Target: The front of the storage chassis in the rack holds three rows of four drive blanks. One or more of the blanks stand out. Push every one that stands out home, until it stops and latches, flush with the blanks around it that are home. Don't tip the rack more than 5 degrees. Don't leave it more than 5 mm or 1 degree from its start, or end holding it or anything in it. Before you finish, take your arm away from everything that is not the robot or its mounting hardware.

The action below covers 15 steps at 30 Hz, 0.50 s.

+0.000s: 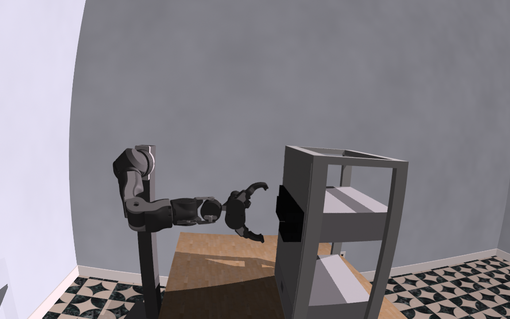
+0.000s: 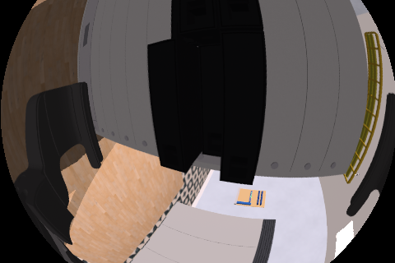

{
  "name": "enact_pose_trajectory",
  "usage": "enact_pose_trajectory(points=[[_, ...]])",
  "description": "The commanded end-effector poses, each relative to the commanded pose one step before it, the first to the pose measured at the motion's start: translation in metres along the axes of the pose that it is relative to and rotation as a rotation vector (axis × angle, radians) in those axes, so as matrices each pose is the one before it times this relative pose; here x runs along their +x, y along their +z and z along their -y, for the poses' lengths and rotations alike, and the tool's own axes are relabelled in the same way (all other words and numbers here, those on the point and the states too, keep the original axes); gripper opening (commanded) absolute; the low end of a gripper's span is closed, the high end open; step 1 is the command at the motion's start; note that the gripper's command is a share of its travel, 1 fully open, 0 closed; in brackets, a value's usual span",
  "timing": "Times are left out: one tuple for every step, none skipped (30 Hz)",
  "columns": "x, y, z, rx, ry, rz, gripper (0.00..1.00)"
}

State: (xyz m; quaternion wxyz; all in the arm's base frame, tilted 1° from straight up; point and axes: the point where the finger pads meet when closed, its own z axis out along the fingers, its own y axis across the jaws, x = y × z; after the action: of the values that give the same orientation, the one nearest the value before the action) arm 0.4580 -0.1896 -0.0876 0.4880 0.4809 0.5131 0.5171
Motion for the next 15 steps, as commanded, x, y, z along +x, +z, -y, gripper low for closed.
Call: enact_pose_trajectory(points=[[0.001194,0.00048,0.00050,0.00463,-0.00096,-0.00439,1.00],[0.000000,0.00000,0.00000,0.00000,0.00000,0.00000,1.00],[0.000000,0.00000,0.00000,0.00000,0.00000,0.00000,1.00],[0.000000,0.00000,0.00000,0.00000,0.00000,0.00000,1.00],[0.000000,0.00000,0.00000,0.00000,0.00000,0.00000,1.00],[0.000000,0.00000,0.00000,0.00000,0.00000,0.00000,1.00],[0.000000,0.00000,0.00000,0.00000,0.00000,0.00000,1.00],[0.000000,0.00000,0.00000,0.00000,0.00000,0.00000,1.00],[0.000000,0.00000,0.00000,0.00000,0.00000,0.00000,1.00],[0.000000,0.00000,0.00000,0.00000,0.00000,0.00000,1.00],[0.000000,0.00000,0.00000,0.00000,0.00000,0.00000,1.00],[0.000000,0.00000,0.00000,0.00000,0.00000,0.00000,1.00],[0.000000,0.00000,0.00000,0.00000,0.00000,0.00000,1.00],[0.000000,0.00000,0.00000,0.00000,0.00000,0.00000,0.00],[0.000000,0.00000,0.00000,0.00000,0.00000,0.00000,0.00]])
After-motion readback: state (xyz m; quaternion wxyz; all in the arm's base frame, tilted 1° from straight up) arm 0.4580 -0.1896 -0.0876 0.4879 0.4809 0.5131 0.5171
